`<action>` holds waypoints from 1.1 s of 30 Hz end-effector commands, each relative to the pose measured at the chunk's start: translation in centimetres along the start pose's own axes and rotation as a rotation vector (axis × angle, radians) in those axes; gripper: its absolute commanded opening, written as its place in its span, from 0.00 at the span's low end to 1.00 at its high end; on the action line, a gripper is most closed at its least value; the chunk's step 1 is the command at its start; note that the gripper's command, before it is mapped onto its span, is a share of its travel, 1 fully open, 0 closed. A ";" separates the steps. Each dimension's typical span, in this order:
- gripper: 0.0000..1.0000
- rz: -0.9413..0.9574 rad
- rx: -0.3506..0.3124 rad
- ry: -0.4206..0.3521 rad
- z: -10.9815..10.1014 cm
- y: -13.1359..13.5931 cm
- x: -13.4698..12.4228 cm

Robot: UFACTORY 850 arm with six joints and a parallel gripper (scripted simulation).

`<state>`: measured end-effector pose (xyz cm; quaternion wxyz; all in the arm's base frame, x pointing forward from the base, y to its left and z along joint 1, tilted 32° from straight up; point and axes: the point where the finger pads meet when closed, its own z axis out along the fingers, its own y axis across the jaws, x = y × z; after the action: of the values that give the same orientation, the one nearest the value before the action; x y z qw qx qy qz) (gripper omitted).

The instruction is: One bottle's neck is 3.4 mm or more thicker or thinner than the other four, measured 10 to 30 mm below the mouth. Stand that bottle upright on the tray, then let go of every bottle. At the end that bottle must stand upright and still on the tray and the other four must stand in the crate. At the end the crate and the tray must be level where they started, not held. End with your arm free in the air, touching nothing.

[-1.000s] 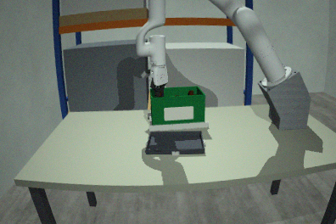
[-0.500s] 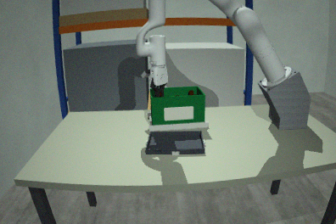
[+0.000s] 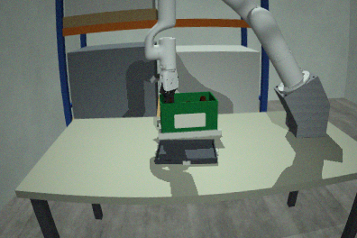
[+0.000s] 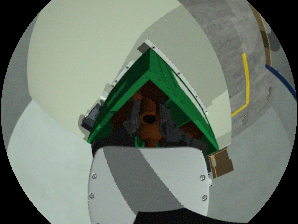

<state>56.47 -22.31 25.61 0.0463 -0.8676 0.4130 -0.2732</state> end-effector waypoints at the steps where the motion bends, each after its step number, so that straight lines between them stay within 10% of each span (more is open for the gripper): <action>1: 0.00 0.000 0.001 0.001 0.0 0.0 0.1; 5: 0.00 0.000 0.001 0.001 0.0 0.0 0.1; 6: 0.65 0.000 0.001 0.001 0.0 0.0 0.1; 33: 0.65 0.000 0.001 0.001 0.0 0.0 0.1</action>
<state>56.47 -22.31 25.61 0.0464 -0.8676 0.4130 -0.2731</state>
